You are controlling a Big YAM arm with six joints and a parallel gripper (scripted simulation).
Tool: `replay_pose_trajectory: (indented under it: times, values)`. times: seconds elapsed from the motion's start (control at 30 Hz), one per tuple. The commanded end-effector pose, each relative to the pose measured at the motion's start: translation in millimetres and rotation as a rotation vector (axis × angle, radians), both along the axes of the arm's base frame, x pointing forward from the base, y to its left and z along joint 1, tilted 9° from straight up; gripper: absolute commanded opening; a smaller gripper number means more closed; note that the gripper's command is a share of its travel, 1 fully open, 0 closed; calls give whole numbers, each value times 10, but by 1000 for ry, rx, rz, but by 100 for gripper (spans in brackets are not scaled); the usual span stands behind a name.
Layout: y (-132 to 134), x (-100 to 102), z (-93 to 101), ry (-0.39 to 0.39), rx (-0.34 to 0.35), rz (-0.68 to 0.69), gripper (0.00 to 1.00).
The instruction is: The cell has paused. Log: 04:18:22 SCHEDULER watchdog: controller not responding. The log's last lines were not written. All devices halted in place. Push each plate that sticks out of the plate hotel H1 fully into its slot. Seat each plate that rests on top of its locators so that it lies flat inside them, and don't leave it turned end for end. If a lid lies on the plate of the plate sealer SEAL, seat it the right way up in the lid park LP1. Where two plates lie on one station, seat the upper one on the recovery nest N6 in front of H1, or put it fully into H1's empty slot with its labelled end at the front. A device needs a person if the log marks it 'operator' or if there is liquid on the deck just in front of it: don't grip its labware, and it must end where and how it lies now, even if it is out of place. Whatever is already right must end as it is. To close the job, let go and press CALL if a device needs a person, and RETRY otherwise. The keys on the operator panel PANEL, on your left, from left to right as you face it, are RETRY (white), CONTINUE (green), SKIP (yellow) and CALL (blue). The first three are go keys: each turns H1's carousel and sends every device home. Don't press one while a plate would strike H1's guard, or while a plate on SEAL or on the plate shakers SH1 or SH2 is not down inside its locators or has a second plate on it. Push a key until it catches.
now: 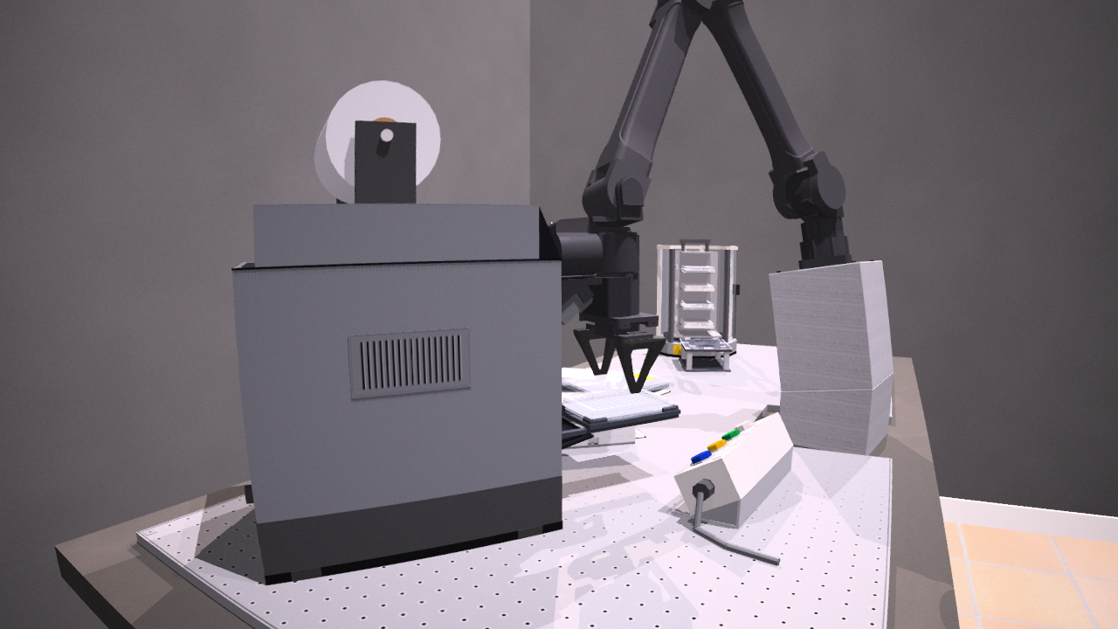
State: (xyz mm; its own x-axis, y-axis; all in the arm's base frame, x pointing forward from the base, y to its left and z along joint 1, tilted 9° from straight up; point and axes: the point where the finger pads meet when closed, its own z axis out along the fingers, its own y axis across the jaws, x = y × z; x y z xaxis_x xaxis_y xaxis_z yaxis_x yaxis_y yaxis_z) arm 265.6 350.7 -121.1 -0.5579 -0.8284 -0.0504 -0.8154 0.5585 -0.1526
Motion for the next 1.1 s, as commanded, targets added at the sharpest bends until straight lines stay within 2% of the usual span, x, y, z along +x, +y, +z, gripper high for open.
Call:
replay_pose_trajectory:
  times: [0.0,0.33,0.4,0.43,1.07]
  values:
    - [138,-4,165,-18,28,5,84]
    - [125,-30,257,-16,25,5,84]
    - [137,-22,259,-19,29,7,84]
    - [118,34,194,-16,25,3,84]
    - [114,32,193,-16,24,3,84]
